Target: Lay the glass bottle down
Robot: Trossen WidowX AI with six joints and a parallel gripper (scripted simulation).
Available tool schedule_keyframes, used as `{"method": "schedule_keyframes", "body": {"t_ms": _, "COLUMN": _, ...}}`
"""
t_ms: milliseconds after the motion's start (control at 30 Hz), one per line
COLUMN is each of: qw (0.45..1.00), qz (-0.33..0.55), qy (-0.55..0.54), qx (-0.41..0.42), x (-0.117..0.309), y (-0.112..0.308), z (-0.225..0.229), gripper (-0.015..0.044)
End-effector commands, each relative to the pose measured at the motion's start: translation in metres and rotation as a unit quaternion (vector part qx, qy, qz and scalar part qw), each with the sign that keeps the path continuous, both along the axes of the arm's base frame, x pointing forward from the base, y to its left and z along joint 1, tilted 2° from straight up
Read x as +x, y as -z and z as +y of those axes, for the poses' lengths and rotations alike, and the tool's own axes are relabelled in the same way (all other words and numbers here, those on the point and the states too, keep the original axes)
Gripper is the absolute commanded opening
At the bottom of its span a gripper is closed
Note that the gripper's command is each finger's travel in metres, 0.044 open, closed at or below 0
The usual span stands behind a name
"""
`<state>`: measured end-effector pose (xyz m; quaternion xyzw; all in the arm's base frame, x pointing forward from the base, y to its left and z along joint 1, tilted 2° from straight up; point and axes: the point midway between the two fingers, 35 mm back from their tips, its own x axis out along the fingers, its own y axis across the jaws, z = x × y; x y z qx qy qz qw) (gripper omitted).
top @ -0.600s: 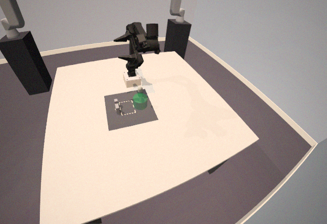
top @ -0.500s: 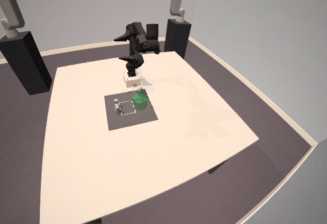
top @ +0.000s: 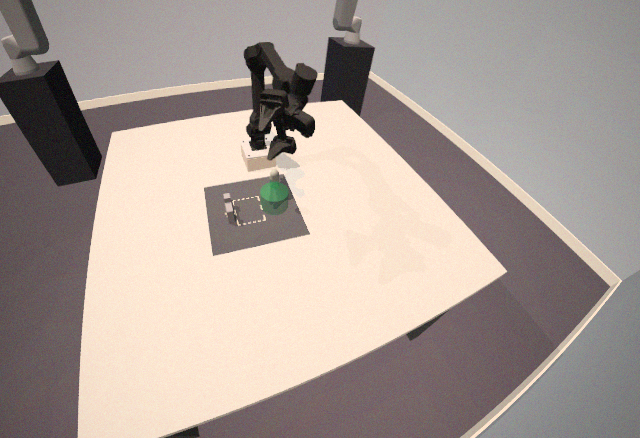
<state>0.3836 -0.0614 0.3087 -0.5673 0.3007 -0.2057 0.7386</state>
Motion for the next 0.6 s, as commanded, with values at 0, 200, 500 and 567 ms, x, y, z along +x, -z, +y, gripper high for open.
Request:
{"method": "schedule_keyframes", "body": {"t_ms": 0, "qw": 0.987, "qz": 0.121, "qy": -0.108, "qx": 0.004, "x": -0.011, "y": 0.043, "z": 0.026, "gripper": 0.0440}}
{"method": "schedule_keyframes", "body": {"t_ms": 200, "qw": 0.914, "qz": 0.302, "qy": -0.267, "qx": 0.047, "x": -0.058, "y": 0.113, "z": 0.068, "gripper": 0.0440}}
{"method": "schedule_keyframes", "body": {"t_ms": 500, "qw": 0.821, "qz": 0.424, "qy": -0.366, "qx": 0.111, "x": -0.117, "y": 0.155, "z": 0.094, "gripper": 0.0440}}
{"method": "schedule_keyframes", "body": {"t_ms": 567, "qw": 0.809, "qz": 0.445, "qy": -0.365, "qx": 0.120, "x": -0.115, "y": 0.159, "z": 0.094, "gripper": 0.0440}}
